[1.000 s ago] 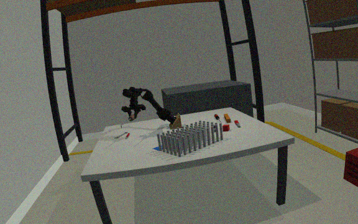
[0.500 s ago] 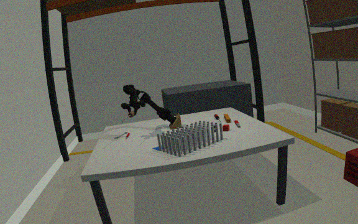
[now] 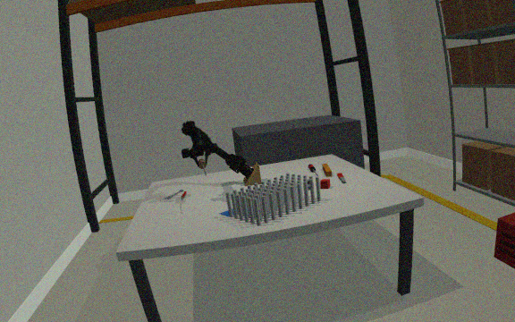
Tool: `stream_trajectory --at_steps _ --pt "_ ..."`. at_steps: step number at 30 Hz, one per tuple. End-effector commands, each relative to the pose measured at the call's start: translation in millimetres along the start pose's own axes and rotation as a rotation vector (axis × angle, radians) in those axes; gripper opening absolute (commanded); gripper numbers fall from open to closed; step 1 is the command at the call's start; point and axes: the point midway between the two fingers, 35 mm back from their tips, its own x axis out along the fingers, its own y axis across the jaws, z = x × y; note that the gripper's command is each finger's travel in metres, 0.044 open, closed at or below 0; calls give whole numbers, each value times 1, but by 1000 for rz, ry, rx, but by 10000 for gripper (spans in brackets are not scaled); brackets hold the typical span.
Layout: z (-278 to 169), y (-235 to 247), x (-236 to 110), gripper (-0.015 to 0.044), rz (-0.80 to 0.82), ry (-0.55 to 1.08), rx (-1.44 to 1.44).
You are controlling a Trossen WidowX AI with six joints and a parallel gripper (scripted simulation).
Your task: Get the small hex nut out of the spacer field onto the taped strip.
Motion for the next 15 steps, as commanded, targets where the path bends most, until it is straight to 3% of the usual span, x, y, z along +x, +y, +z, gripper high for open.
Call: stream_trajectory --at_steps 1,15 --pt "-16 -16 7 0 -56 9 -84" --pt "-59 -83 32 0 -245 5 -382"
